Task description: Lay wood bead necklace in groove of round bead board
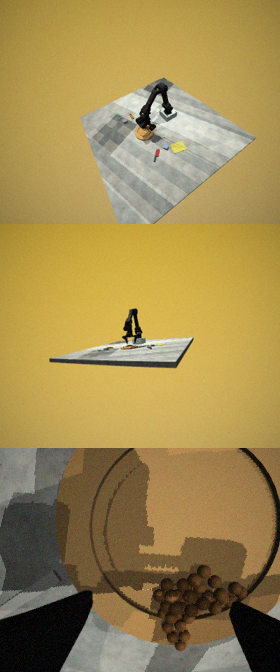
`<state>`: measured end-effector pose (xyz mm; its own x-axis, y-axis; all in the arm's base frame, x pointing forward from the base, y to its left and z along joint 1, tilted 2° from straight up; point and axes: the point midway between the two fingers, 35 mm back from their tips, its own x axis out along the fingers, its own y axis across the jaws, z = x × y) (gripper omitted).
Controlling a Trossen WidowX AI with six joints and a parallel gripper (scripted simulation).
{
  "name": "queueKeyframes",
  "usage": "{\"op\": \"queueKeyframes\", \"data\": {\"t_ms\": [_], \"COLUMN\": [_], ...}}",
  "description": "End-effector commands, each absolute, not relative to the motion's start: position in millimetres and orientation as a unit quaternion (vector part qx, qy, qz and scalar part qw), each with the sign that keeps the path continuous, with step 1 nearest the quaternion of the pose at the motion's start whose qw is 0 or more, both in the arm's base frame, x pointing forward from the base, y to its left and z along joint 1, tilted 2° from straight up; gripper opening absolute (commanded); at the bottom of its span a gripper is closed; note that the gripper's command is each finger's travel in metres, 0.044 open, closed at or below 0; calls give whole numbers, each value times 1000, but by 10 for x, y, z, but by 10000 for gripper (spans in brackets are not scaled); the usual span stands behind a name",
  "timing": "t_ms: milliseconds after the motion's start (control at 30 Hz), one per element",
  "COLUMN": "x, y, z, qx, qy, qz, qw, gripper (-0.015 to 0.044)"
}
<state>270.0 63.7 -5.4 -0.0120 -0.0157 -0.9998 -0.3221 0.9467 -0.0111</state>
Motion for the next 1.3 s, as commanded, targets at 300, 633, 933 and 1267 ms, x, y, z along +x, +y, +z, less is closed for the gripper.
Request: {"op": "queueKeyframes", "data": {"t_ms": [300,633,933,1267], "x": [2704,2704,2745,2754], "y": [636,636,485,435], "z": [-45,-45,102,151], "qx": [-119,-119,146,230], "qy": [703,703,692,667], "qz": [108,108,-161,-246], "qw": [693,693,688,665], "gripper": [440,440,310,310]}}
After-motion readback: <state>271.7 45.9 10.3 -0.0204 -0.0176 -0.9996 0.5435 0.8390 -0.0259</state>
